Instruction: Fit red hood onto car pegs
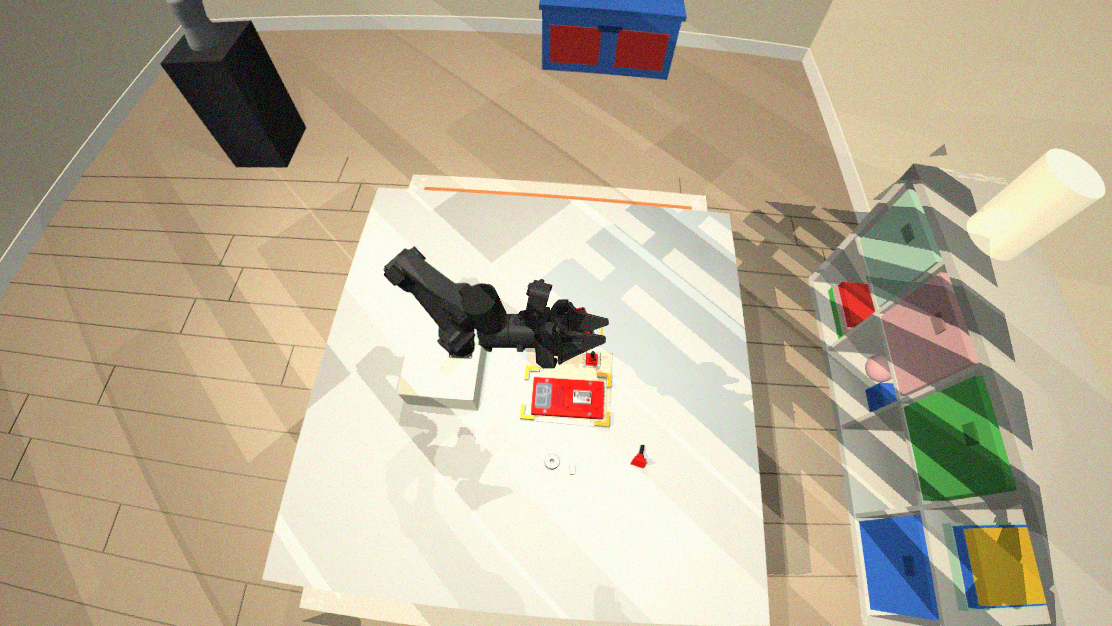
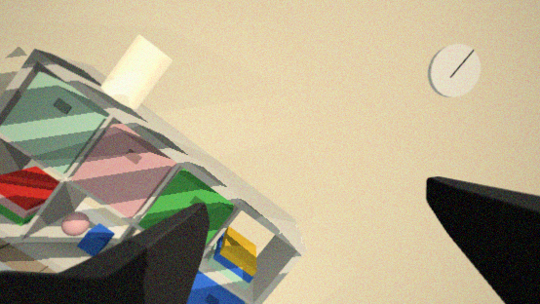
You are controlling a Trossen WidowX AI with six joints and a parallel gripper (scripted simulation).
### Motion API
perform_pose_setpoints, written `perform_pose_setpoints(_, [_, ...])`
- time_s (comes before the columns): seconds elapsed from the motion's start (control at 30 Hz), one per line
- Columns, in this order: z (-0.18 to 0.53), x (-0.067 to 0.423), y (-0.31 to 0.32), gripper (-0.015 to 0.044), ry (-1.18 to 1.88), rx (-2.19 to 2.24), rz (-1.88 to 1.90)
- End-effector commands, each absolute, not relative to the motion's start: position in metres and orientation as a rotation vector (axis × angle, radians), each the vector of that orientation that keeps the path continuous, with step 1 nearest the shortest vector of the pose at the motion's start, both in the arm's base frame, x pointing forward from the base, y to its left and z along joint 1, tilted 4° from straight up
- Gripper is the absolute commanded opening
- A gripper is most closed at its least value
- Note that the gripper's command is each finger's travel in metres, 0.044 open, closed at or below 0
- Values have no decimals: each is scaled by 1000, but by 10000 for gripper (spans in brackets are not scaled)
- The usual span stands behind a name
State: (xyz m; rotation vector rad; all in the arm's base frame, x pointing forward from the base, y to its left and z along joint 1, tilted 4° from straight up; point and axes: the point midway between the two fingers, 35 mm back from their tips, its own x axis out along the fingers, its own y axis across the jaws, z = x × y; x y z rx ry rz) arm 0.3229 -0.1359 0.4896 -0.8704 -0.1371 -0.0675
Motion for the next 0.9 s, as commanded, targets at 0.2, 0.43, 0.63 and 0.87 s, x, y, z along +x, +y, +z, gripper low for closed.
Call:
perform_pose_setpoints(0.2, [413,383,-112,440,68,-325,87])
perform_pose_setpoints(0.43, [377,404,-83,440,177,-198,144])
perform_pose_setpoints(0.63, [341,420,-63,440,300,-6,163])
perform_pose_setpoints(0.87, [280,438,-24,440,519,272,155])
